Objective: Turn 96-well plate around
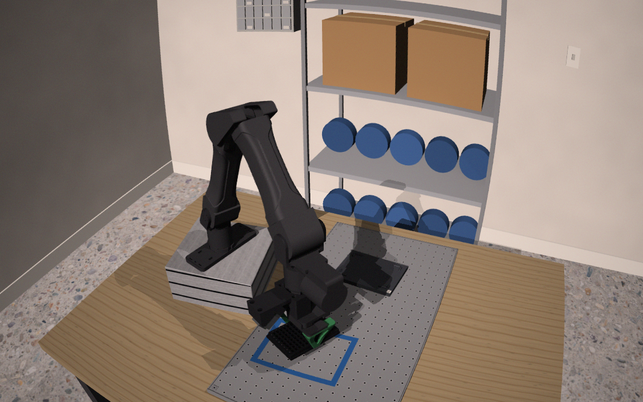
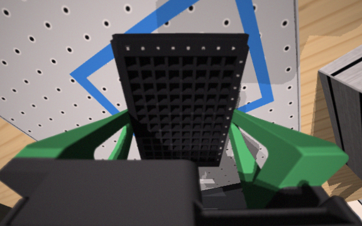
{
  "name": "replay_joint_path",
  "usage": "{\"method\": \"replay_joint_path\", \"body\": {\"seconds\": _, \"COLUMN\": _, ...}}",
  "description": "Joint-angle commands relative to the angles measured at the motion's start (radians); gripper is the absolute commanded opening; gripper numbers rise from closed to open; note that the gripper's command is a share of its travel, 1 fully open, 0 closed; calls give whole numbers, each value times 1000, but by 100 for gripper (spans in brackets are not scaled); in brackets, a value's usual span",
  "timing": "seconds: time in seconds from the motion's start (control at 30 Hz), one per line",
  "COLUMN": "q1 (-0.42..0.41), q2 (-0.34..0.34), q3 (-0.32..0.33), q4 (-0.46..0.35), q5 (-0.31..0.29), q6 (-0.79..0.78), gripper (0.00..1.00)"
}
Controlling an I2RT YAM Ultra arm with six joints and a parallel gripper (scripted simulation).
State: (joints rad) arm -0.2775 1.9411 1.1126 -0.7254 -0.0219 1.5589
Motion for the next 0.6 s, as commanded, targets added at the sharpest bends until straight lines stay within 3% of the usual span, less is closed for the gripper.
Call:
{"method": "replay_joint_path", "body": {"seconds": 0.0, "q1": -1, "q2": -31, "q3": 20, "q4": -31, "q5": 0, "q6": -1, "gripper": 0}}
{"method": "replay_joint_path", "body": {"seconds": 0.57, "q1": -2, "q2": -68, "q3": 54, "q4": -103, "q5": 0, "q6": -3, "gripper": 0}}
